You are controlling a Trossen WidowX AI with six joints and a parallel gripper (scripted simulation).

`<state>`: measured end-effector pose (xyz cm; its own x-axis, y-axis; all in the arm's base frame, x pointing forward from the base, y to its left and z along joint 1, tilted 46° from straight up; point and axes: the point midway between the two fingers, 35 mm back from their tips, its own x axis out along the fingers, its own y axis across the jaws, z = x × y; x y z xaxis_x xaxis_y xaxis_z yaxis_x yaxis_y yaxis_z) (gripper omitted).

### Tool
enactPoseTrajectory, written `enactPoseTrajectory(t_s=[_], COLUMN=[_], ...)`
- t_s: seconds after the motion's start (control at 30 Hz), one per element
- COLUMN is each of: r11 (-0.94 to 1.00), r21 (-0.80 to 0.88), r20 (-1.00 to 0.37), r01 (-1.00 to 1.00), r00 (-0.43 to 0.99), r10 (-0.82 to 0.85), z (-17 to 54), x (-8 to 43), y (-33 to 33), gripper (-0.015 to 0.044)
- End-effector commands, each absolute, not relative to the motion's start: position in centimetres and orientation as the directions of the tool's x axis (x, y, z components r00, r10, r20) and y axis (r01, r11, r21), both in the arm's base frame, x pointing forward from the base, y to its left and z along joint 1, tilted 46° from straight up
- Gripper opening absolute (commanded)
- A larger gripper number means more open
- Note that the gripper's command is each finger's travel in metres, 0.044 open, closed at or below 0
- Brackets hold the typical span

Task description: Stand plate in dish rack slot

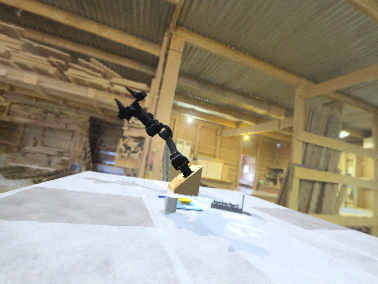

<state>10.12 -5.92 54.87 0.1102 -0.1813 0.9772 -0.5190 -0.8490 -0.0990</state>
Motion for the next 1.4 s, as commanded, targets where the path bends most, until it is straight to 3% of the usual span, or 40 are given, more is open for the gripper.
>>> enactPoseTrajectory(t_s=[0.0,0.53,1.37], r11=[-0.848,-0.737,-0.494], r21=[-0.099,0.031,0.487], r20=[0.977,0.884,0.581], r01=[-0.52,-0.676,-0.72], r00=[0.112,0.362,0.69], r10=[-0.182,-0.294,-0.432], z=[54.9,52.7,45.9], x=[10.2,17.9,28.9], y=[-5.9,-8.2,-10.6], gripper=[0.04,0.04,0.04])
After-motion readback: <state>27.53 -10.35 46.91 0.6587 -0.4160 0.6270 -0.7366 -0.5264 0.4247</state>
